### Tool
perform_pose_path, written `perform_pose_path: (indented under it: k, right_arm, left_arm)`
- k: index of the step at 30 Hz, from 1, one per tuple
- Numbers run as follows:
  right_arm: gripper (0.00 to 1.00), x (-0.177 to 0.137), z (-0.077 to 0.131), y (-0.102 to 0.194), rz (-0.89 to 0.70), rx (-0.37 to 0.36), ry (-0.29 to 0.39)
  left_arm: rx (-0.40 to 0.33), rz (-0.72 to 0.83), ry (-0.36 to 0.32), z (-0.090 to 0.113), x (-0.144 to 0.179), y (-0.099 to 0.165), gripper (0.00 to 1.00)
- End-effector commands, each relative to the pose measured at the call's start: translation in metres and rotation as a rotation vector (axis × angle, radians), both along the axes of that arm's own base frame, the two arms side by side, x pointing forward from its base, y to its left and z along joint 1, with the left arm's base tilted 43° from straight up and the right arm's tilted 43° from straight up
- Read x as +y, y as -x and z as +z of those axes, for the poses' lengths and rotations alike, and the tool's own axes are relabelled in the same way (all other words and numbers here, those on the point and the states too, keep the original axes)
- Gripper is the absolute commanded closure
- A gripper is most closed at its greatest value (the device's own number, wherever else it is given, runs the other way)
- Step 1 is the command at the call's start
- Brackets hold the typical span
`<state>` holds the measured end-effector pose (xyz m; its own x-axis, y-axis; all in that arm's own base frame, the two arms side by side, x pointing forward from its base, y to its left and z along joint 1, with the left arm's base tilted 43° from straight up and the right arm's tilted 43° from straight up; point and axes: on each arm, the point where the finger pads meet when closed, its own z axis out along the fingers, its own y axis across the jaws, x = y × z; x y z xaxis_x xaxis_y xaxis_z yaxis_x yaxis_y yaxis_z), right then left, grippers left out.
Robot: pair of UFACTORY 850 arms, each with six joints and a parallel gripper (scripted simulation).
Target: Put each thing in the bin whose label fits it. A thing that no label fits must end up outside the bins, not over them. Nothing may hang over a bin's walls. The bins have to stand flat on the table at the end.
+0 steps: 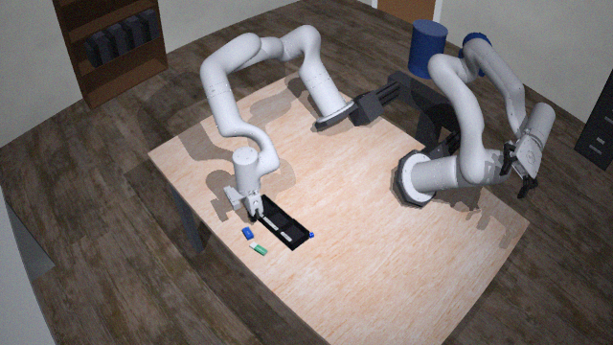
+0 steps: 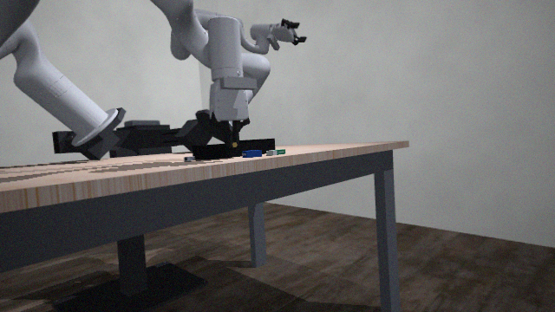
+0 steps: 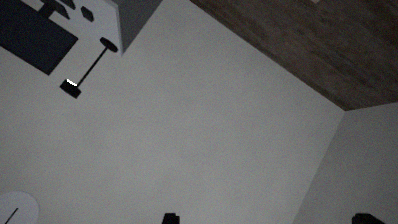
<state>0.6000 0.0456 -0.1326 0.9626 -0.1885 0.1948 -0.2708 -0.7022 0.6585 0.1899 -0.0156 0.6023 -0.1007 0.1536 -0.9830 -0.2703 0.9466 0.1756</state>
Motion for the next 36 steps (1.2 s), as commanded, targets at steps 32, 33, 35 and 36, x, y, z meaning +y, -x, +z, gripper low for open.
perform_pose_path:
  k: [32, 33, 35, 36]
  right_arm:
    - [0.9, 0.023, 0.035, 0.035, -0.19, -0.179, -0.004]
    - [0.9, 0.022, 0.036, 0.041, -0.216, -0.202, -0.004]
    - [0.9, 0.02, 0.038, 0.053, -0.269, -0.246, -0.004]
    - [0.9, 0.019, 0.038, 0.058, -0.295, -0.268, -0.004]
  left_arm:
    - [-0.001, 0.0, -0.001, 0.001, 0.0, 0.0, 0.0]
    - [-0.001, 0.0, -0.001, 0.001, 0.0, 0.0, 0.0]
    - [-0.001, 0.0, -0.001, 0.001, 0.0, 0.0, 0.0]
    - [-0.001, 0.0, -0.001, 0.001, 0.0, 0.0, 0.0]
